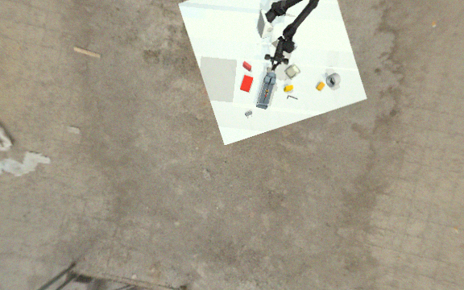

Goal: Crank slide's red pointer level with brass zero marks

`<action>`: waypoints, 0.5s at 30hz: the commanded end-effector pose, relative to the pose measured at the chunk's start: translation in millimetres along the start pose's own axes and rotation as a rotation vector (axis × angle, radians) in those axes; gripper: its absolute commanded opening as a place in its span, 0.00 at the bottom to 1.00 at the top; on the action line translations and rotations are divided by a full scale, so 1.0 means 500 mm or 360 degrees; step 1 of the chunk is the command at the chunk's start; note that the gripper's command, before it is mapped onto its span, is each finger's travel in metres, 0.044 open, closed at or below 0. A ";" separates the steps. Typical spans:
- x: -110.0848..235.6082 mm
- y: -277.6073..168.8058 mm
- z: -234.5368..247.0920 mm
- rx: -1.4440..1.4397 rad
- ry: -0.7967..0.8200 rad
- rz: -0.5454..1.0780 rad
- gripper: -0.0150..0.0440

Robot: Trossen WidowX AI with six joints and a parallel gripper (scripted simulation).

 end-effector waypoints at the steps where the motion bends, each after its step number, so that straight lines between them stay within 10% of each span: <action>1: 0.000 -0.001 -0.014 -0.0016 -0.0036 -0.0007 0.25; 15: -0.001 -0.001 -0.016 -0.0016 -0.0036 -0.0007 0.25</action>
Point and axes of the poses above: the point midway between the two fingers, 35 mm back from their tips, its own x axis back along the fingers, its own z axis across the jaws, y = z × x, the point moved 10 cm from there along x, back along the fingers, and after that the axes turned 4 degrees about -x, right-handed, at the moved point
